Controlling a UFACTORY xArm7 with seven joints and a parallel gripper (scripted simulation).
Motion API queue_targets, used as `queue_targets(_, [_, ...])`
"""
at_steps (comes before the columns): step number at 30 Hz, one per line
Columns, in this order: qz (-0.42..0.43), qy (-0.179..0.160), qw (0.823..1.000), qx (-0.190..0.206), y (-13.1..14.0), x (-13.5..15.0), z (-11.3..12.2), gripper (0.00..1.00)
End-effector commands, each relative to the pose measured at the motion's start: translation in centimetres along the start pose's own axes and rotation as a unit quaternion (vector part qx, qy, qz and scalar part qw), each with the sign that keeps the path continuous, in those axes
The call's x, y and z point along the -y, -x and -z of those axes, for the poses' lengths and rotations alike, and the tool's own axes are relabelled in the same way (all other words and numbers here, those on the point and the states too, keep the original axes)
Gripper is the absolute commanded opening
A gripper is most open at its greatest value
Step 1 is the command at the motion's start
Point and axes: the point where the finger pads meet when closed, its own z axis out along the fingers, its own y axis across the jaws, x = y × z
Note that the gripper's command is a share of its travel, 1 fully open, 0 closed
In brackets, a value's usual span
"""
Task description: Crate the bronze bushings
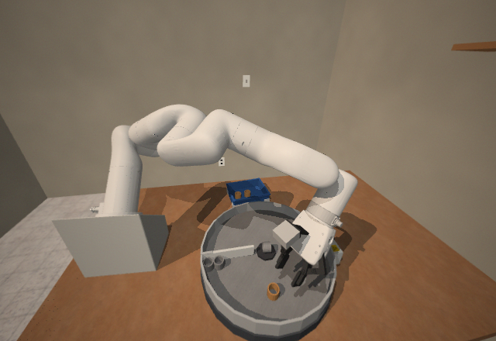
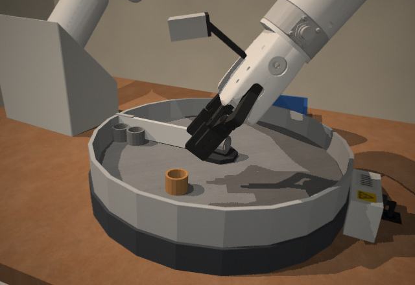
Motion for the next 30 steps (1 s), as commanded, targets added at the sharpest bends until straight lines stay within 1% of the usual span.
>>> queue_targets(1, [-0.045,0.011,0.999,0.016,-0.6,-0.6,-0.1,0.54])
queue_targets(8, [-0.139,0.046,0.988,0.045,-1.6,-2.2,-0.8,0.54])
queue_targets(10, [-0.139,0.046,0.988,0.045,-1.6,-2.2,-0.8,0.54])
queue_targets(13, [-0.186,0.063,0.979,0.059,-2.0,-3.0,-1.2,0.54])
queue_targets(19, [-0.278,0.098,0.952,0.087,-3.0,-4.6,-1.9,0.54])
queue_targets(25, [-0.365,0.132,0.915,0.112,-3.8,-6.1,-2.5,0.54])
queue_targets(27, [-0.365,0.132,0.915,0.112,-3.8,-6.1,-2.5,0.54])
queue_targets(30, [-0.415,0.15,0.888,0.128,-4.4,-7.1,-3.0,0.54])
